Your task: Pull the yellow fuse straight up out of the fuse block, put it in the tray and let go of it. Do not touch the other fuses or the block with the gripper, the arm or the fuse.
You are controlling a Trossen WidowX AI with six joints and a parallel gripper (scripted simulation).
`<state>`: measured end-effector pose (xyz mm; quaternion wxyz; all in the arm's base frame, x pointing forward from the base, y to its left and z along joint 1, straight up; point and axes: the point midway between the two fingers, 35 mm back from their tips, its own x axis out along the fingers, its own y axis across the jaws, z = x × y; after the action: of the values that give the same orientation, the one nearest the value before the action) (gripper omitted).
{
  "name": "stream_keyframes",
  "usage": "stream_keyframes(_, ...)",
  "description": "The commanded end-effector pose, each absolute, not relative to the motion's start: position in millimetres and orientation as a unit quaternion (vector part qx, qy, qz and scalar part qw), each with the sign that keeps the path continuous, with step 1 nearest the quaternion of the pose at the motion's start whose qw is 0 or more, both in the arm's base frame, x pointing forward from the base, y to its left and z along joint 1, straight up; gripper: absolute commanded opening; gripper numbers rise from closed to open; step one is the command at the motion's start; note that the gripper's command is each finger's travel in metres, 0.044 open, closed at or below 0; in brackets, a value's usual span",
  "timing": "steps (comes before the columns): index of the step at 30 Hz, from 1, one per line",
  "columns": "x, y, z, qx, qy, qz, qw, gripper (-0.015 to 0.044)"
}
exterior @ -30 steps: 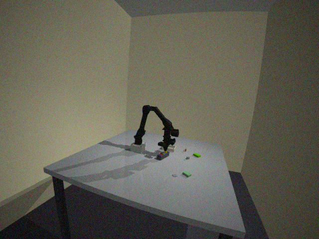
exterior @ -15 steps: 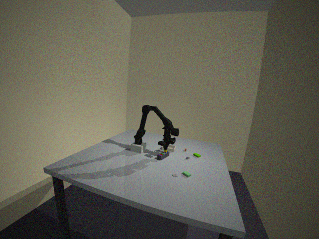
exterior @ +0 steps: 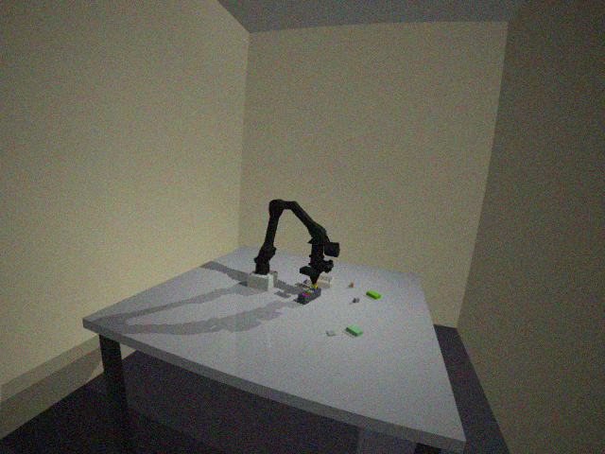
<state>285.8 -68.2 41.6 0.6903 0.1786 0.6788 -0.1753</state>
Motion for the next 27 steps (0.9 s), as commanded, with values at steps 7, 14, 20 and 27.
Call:
stream_keyframes(7, 286, -69, 52, 0.176, 0.677, -0.176, 0.693, 0.0)
stream_keyframes(14, 286, -69, 63, 0.176, 0.677, -0.176, 0.693, 0.0)
stream_keyframes(20, 286, -69, 67, 0.176, 0.677, -0.176, 0.693, 0.0)
stream_keyframes(27, 295, -48, 68, 0.177, 0.676, -0.176, 0.693, 0.0)
